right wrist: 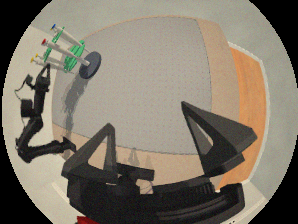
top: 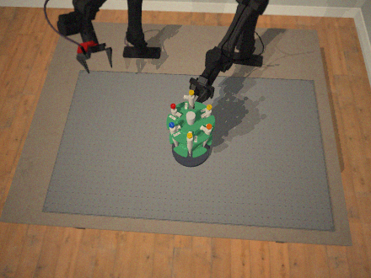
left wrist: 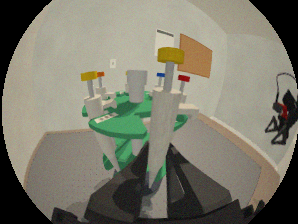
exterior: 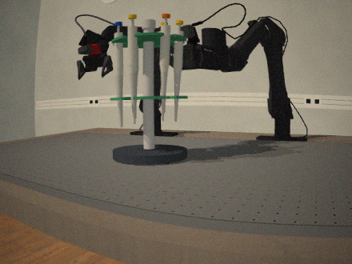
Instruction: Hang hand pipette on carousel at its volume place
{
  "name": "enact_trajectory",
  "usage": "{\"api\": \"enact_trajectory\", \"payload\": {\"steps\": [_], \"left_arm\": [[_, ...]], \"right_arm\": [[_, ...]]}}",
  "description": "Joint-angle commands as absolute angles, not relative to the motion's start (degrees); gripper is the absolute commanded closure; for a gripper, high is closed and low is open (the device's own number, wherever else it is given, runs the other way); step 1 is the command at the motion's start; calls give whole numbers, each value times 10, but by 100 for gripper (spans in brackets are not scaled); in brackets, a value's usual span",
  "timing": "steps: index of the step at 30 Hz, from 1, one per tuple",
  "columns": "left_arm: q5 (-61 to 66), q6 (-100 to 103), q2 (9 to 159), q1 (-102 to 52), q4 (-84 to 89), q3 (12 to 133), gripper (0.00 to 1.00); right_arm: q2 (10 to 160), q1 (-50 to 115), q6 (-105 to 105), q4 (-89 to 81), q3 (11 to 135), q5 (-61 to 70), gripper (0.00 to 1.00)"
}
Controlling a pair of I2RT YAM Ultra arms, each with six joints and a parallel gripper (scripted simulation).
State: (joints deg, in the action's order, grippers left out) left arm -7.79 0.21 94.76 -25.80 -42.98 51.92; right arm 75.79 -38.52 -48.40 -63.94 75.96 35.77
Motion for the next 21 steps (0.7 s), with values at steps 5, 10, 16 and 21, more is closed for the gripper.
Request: {"api": "enact_trajectory", "payload": {"steps": [5,10,16,21], "left_arm": [[-73,5,924,-250,-446,536,88],[-71,4,924,-249,-449,527,88],[-71,4,924,-249,-449,527,88],[-71,4,924,-249,-449,527,88]], "right_arm": [[755,-391,-491,-632,769,371,0],[755,-391,-491,-632,769,371,0],[755,-391,-491,-632,769,371,0],[755,-391,-491,-632,769,371,0]]}}
